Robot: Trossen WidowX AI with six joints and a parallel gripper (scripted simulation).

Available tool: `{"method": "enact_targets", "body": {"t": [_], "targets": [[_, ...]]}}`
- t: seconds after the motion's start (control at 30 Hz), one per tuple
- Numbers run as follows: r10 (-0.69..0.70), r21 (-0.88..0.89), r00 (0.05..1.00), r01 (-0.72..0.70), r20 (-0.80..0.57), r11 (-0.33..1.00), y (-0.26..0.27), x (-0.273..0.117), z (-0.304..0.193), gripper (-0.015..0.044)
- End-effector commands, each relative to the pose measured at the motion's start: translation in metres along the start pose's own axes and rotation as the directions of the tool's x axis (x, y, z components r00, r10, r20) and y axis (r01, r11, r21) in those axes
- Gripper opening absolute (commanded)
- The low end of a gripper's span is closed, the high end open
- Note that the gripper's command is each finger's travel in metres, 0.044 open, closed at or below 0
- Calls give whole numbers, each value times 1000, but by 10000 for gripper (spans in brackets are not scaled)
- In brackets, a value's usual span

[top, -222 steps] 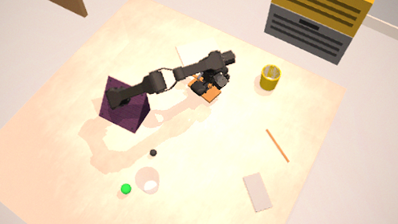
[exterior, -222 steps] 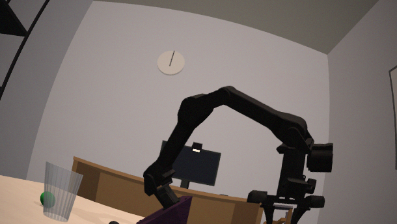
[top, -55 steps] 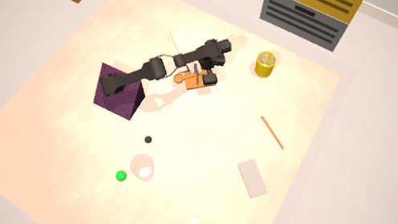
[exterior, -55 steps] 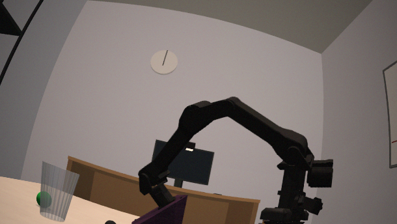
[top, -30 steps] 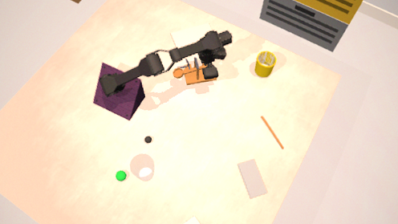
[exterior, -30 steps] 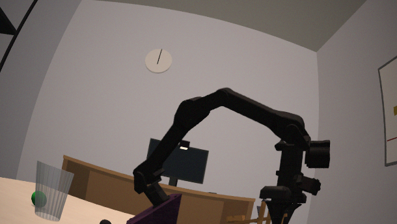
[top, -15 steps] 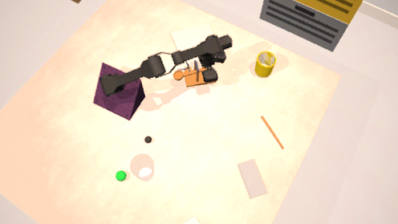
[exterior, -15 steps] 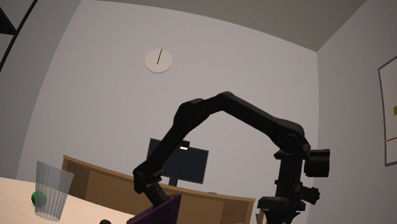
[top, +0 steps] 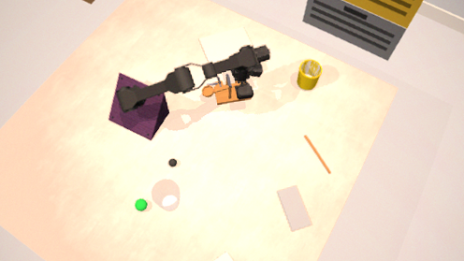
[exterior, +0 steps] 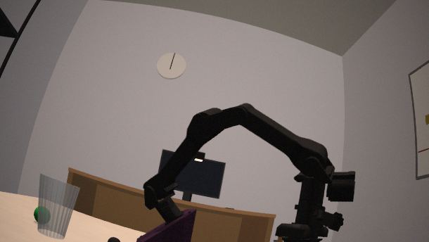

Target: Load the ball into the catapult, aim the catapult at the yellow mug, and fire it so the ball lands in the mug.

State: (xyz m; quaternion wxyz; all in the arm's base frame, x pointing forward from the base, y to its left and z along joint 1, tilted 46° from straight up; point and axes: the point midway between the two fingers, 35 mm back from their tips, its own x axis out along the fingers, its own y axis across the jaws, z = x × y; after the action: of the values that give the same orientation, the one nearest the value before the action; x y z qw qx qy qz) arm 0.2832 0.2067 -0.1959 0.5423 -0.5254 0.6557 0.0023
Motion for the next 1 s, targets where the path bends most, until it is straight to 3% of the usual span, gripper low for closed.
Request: {"method": "enact_targets", "body": {"t": [0.0, 0.13, 0.6, 0.7, 0.83, 0.97], "targets": [[1, 2, 1000, -1, 1, 1000, 0, -1, 0, 0], [1, 2, 1000, -1, 1, 1000, 0, -1, 0, 0], [1, 2, 1000, -1, 1, 1000, 0, -1, 0, 368], [2, 1, 1000, -2, 3, 1000, 0, -25, 4, 440], [4, -1, 1000, -4, 3, 1000, 1, -90, 2, 440], [4, -1, 1000, -4, 3, 1000, 1, -101, 0, 440]]}}
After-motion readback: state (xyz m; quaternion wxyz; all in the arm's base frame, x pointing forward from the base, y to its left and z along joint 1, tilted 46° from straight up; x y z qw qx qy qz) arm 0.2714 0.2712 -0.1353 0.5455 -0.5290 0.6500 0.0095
